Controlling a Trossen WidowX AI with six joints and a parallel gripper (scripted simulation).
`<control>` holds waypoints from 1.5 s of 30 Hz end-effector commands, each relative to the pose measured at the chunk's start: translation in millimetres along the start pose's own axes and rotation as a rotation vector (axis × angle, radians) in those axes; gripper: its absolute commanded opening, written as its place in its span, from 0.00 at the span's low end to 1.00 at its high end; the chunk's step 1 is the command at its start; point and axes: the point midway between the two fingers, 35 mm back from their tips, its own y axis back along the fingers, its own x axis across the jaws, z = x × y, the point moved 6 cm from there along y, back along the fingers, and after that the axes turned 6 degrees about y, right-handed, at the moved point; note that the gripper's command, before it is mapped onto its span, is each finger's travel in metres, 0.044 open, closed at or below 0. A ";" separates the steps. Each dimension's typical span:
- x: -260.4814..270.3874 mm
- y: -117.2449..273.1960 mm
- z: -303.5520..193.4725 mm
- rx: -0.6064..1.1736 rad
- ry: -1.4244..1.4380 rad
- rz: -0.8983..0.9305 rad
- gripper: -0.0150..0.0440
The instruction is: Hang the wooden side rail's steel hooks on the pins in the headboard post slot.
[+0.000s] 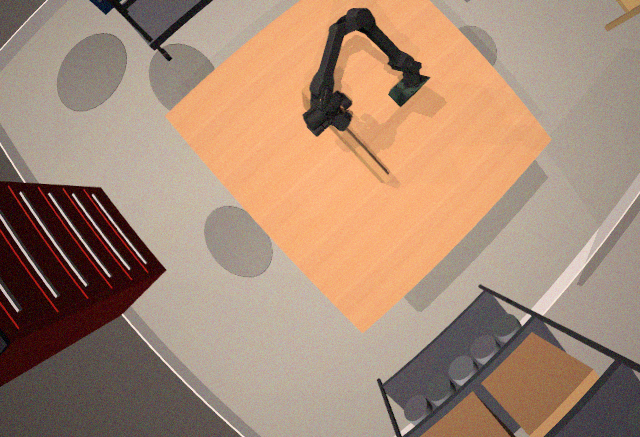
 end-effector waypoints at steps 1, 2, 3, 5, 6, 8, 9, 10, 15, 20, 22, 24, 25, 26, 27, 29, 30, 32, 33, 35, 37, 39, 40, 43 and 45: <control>-0.4 -0.2 -0.6 0.005 0.002 -0.002 0.25; -0.4 -0.4 -0.6 0.005 0.002 -0.002 0.25; -0.4 -0.6 -0.6 0.005 0.002 -0.002 0.25; -0.4 -0.9 -0.6 0.005 0.002 -0.002 0.25; -0.4 -1.1 -0.6 0.005 0.002 -0.002 0.25; -0.4 -1.4 -0.6 0.005 0.002 -0.002 0.25; -0.4 -1.6 -0.6 0.005 0.002 -0.002 0.25; -0.4 -1.7 -0.6 0.005 0.002 -0.002 0.25; -0.4 -2.6 -0.7 0.006 0.002 -0.002 0.25; -0.4 -3.4 -0.7 0.006 0.002 -0.002 0.25; -0.4 -3.7 -0.7 0.006 0.002 -0.002 0.25; -0.4 -4.1 -0.7 0.006 0.002 -0.002 0.25; -0.4 -4.2 -0.7 0.006 0.002 -0.002 0.25; -0.4 -4.4 -0.7 0.006 0.002 -0.002 0.25; -0.4 -4.6 -0.7 0.006 0.002 -0.002 0.25; -0.4 -4.9 -0.7 0.006 0.002 -0.002 0.25; -0.4 -5.0 -0.7 0.006 0.002 -0.002 0.25; -0.4 -5.4 -0.7 0.006 0.002 -0.002 0.25; -0.4 -5.5 -0.7 0.006 0.002 -0.002 0.25; -0.4 -5.9 -0.7 0.006 0.002 -0.002 0.25; -0.4 -6.2 -0.7 0.006 0.002 -0.002 0.25; -0.4 -6.5 -0.7 0.006 0.002 -0.002 0.25; -0.4 -6.7 -0.7 0.006 0.002 -0.002 0.25; -0.4 -7.2 -0.7 0.006 0.002 -0.002 0.25; -0.4 -7.5 -0.7 0.006 0.002 -0.002 0.25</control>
